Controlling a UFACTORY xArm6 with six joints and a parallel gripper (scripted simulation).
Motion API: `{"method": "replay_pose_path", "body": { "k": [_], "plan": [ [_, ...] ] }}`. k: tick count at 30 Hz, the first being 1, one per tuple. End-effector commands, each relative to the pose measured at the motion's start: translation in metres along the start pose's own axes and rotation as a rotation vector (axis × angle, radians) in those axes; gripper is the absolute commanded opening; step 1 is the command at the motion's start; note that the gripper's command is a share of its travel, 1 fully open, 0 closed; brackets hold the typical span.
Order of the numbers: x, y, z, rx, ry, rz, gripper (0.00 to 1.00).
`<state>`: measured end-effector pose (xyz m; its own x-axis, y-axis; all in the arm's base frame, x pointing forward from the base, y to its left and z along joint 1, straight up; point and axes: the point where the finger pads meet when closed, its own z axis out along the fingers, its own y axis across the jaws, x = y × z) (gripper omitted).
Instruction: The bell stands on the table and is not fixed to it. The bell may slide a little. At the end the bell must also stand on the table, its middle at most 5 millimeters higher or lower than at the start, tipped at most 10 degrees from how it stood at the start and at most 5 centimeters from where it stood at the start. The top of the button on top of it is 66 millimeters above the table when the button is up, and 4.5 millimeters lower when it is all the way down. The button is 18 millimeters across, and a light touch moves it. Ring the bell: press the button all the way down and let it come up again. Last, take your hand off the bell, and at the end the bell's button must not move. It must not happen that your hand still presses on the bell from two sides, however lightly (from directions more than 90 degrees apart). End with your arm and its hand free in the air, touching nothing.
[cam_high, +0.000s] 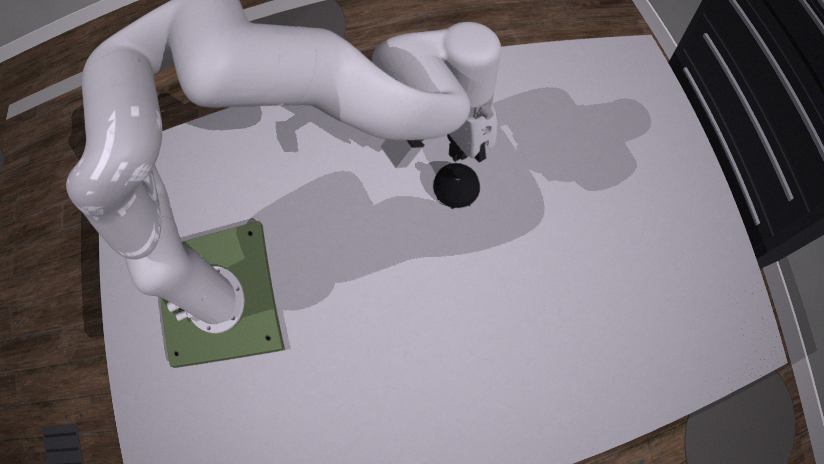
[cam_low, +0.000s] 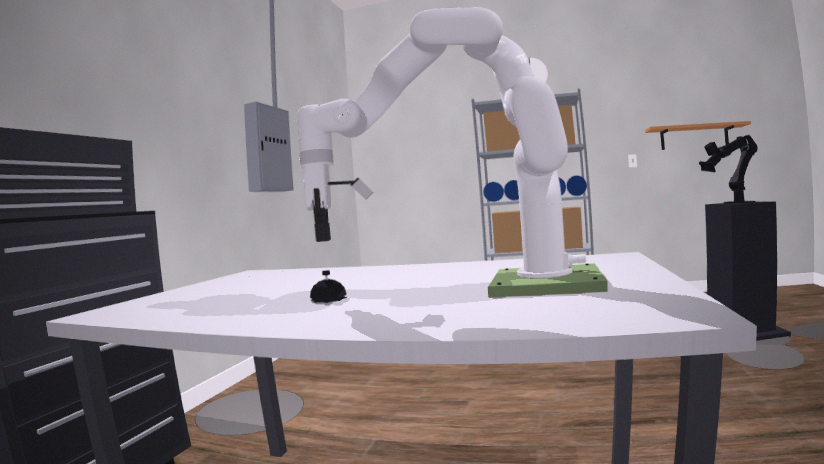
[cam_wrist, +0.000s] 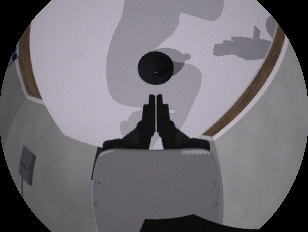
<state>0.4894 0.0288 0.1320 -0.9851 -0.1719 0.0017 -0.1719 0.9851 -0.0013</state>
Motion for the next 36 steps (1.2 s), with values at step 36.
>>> {"method": "replay_pose_path", "body": {
  "k": [36],
  "plan": [
    [-0.002, 0.0, 0.026, 0.001, -0.005, 0.0, 0.0]
  ]
}}
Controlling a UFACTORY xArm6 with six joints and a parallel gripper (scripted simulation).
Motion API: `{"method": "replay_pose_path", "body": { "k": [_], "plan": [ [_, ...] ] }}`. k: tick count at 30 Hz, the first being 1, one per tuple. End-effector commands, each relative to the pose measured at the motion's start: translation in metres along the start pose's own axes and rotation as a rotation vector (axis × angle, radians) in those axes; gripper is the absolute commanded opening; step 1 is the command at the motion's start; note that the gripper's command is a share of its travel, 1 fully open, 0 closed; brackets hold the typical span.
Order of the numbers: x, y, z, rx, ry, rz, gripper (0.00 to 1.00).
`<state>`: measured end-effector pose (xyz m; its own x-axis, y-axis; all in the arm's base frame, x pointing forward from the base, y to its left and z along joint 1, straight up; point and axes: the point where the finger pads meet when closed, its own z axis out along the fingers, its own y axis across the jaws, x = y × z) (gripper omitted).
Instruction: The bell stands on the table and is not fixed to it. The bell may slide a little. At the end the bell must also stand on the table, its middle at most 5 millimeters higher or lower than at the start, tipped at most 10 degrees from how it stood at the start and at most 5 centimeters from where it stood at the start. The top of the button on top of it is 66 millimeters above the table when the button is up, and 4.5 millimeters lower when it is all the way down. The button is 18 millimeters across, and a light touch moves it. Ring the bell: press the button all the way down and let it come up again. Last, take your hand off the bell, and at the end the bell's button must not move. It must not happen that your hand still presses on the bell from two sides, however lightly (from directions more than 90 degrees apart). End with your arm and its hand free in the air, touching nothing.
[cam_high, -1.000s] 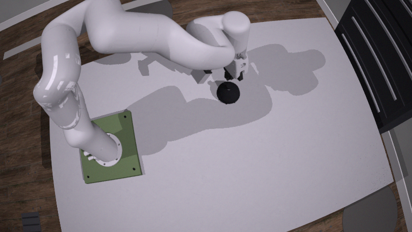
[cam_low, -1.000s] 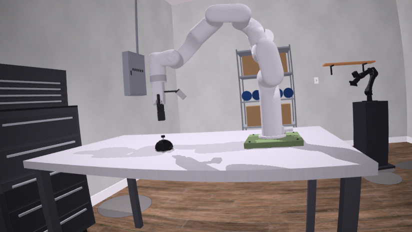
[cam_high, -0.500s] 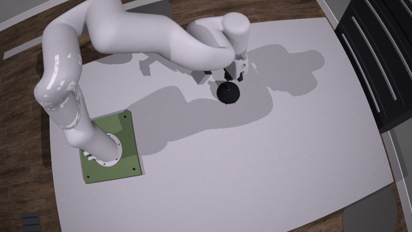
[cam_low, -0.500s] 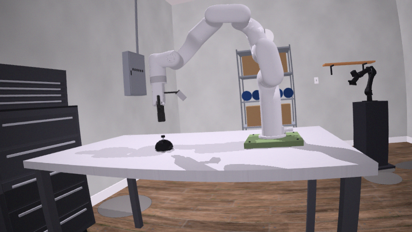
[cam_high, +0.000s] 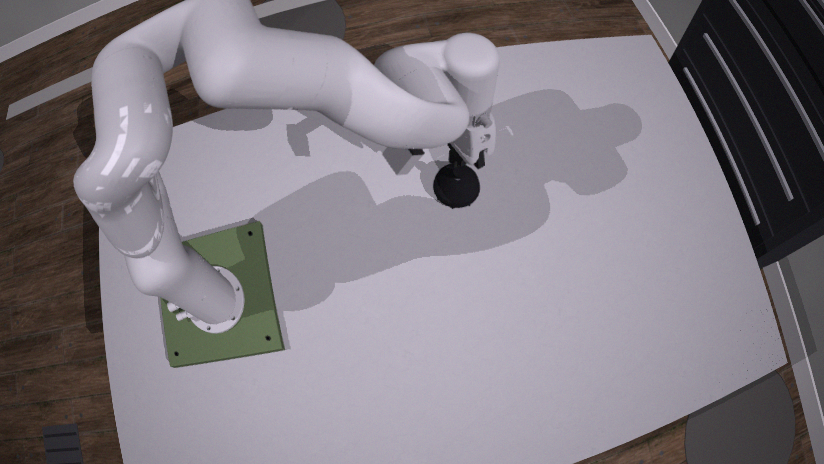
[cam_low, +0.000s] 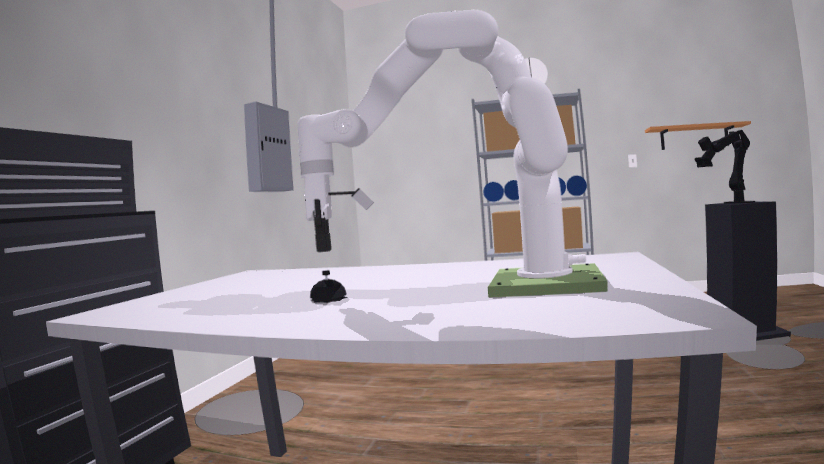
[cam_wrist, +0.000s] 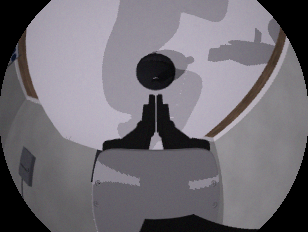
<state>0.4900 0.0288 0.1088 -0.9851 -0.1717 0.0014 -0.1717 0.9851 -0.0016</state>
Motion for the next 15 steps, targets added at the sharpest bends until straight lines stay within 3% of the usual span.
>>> {"method": "replay_pose_path", "body": {
  "k": [1, 15],
  "plan": [
    [-0.002, 0.0, 0.005, 0.0, -0.004, 0.0, 0.0],
    [-0.002, 0.0, 0.025, 0.0, -0.004, 0.0, 0.0]
  ]
}}
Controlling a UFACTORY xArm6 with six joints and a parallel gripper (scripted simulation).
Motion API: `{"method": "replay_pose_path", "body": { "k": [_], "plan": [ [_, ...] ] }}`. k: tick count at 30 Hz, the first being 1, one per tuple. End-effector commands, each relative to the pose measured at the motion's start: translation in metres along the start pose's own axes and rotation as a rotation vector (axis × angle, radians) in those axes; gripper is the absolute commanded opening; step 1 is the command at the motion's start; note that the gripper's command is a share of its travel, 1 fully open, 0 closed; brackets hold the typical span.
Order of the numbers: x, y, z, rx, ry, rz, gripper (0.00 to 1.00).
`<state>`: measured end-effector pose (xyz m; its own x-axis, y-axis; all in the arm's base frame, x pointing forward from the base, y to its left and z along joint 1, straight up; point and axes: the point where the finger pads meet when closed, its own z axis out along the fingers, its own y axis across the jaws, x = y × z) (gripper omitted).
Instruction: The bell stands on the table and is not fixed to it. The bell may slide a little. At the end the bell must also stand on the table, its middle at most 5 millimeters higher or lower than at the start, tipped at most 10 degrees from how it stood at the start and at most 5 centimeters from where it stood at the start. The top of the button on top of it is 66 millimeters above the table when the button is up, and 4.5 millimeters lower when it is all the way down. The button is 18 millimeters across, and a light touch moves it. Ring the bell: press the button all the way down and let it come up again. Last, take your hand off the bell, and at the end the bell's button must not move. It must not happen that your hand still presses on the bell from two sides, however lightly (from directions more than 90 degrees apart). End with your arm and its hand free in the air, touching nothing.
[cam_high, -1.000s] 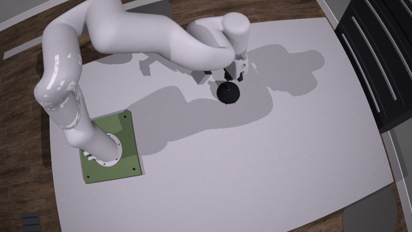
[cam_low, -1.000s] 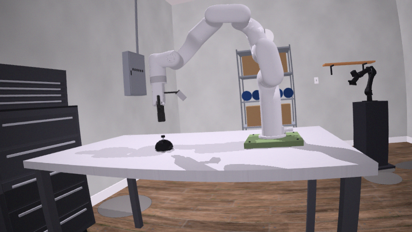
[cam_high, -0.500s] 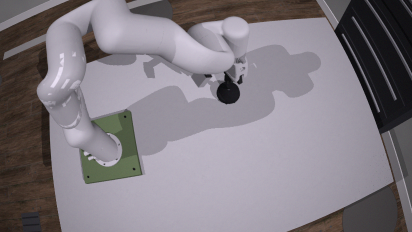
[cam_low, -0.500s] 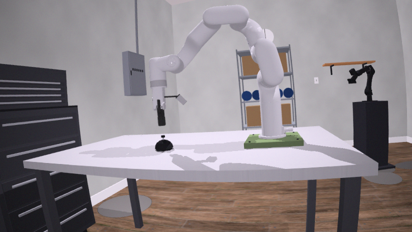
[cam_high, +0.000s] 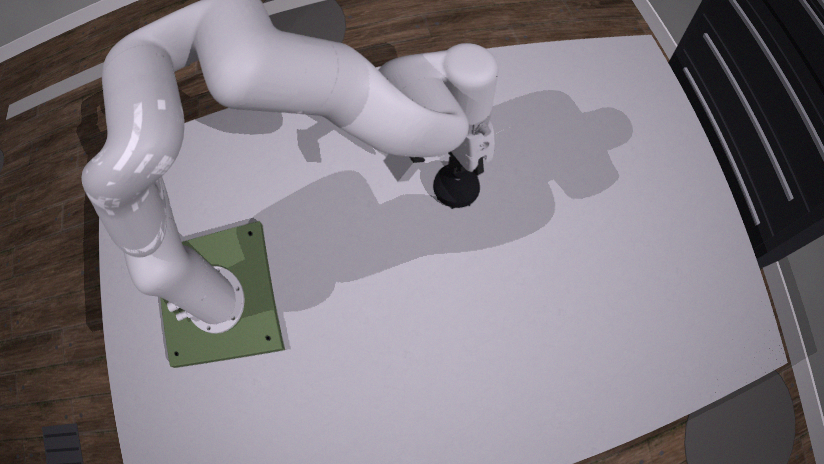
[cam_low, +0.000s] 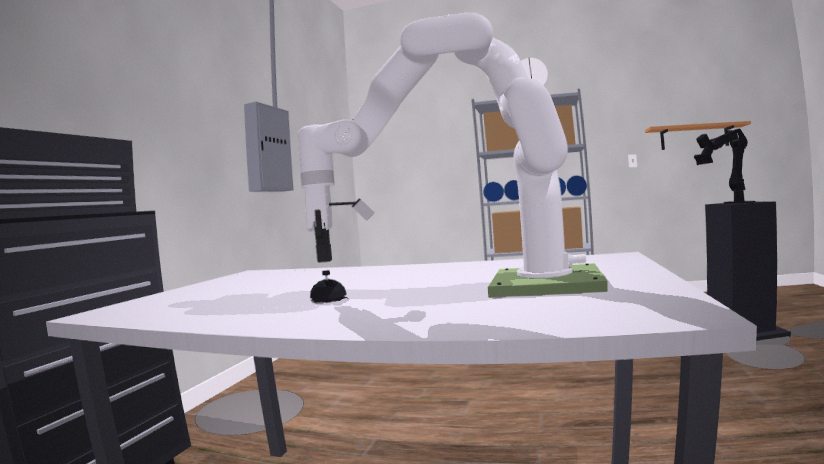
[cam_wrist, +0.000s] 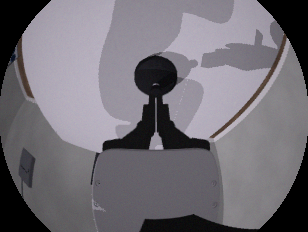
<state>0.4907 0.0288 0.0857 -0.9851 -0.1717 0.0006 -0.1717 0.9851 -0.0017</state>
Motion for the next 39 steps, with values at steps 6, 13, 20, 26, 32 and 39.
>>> {"method": "replay_pose_path", "body": {
  "k": [6, 13, 20, 26, 32, 39],
  "plan": [
    [-0.001, 0.0, 0.009, 0.0, -0.004, 0.0, 0.0],
    [-0.001, 0.0, 0.011, 0.0, -0.004, 0.0, 0.0],
    [-0.002, 0.0, 0.012, 0.0, -0.004, 0.0, 0.0],
    [-0.002, 0.0, 0.012, 0.0, -0.004, 0.0, 0.0],
    [-0.002, 0.0, 0.012, 0.0, -0.004, 0.0, 0.0],
    [-0.002, 0.0, 0.018, 0.0, -0.004, 0.0, 0.0]
  ]
}}
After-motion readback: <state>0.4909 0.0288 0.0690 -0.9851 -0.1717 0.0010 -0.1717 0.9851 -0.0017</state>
